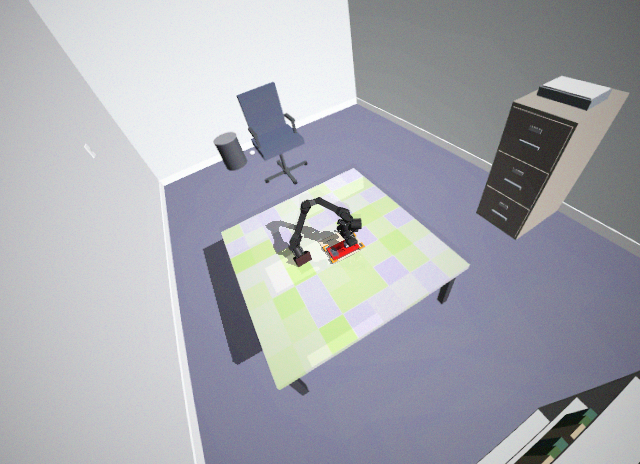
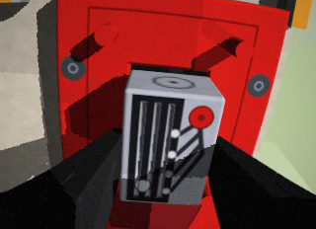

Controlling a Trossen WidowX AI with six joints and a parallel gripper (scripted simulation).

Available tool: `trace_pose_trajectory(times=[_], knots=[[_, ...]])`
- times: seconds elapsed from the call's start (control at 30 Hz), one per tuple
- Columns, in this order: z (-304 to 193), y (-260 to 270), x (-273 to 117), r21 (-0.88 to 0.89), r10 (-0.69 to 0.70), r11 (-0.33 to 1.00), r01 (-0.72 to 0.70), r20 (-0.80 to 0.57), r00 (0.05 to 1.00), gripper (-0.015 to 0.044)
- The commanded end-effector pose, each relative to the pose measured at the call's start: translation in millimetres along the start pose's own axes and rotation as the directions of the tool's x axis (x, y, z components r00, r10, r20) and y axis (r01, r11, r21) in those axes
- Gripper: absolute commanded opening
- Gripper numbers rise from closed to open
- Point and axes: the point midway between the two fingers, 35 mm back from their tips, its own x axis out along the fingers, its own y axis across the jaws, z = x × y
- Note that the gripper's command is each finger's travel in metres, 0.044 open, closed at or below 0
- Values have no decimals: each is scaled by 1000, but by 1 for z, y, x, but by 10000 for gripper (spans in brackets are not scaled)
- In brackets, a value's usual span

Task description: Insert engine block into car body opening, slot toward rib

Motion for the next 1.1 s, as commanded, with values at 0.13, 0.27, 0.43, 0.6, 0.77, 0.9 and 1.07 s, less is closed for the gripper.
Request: trace_pose_trajectory(times=[0.13,0.27,0.43,0.6,0.77,0.9,1.07], knots=[[0,0,1,4,2,1000,-2,3,1000,159],[0,0,2,4,2,1000,-2,3,1000,159],[0,0,3,4,2,1000,-2,3,1000,159],[0,0,3,4,2,1000,-2,3,1000,159],[0,0,4,4,2,1000,-2,3,1000,159],[0,0,5,4,2,1000,-2,3,1000,159],[0,0,5,4,2,1000,-2,3,1000,159]])
